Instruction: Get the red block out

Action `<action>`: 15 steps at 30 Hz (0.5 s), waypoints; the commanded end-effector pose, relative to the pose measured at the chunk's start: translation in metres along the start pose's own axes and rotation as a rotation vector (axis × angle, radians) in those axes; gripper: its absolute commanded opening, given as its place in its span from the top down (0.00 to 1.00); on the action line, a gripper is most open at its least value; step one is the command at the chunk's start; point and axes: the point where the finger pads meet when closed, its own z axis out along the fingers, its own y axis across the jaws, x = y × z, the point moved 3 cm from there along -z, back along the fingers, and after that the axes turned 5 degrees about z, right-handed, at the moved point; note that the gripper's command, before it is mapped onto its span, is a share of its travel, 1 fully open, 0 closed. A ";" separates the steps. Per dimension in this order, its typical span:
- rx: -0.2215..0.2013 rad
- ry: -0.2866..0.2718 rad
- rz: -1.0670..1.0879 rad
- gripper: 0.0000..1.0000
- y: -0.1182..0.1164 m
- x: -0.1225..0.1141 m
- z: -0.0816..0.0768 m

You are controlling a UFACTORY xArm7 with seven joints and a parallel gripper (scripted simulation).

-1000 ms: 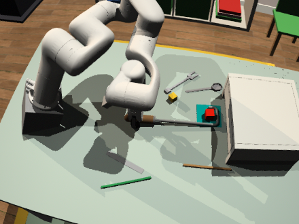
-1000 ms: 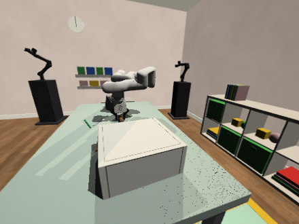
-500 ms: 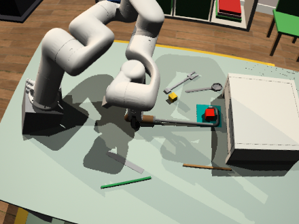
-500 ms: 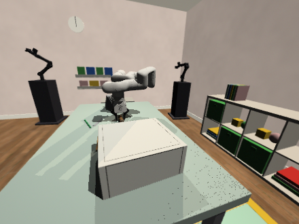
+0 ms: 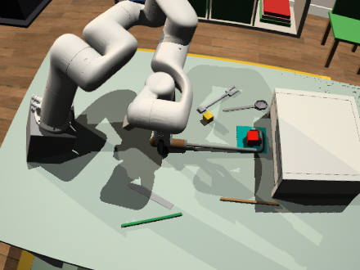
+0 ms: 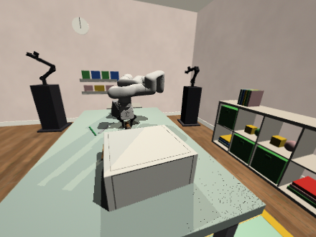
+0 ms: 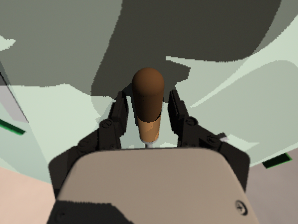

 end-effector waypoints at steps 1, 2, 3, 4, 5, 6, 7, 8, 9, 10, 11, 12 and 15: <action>0.000 -0.002 0.001 0.42 0.000 -0.001 -0.001; 0.000 -0.002 0.001 0.42 0.000 -0.001 -0.001; 0.000 -0.002 0.001 0.42 0.000 -0.001 -0.002; 0.000 -0.002 0.001 0.42 0.000 -0.001 -0.003; 0.000 -0.002 0.001 0.42 0.000 -0.001 -0.004; 0.000 -0.002 0.001 0.42 0.000 -0.001 -0.005; 0.000 -0.002 0.001 0.42 0.000 -0.001 -0.006; 0.000 -0.002 0.001 0.42 0.000 -0.001 -0.008; 0.000 -0.002 0.001 0.42 0.000 -0.001 -0.010; 0.000 -0.002 0.001 0.42 0.000 -0.001 -0.012; 0.000 -0.002 0.001 0.42 0.000 -0.001 -0.014; 0.000 -0.002 0.001 0.42 0.000 -0.001 -0.017; 0.000 -0.002 0.001 0.42 0.000 -0.001 -0.027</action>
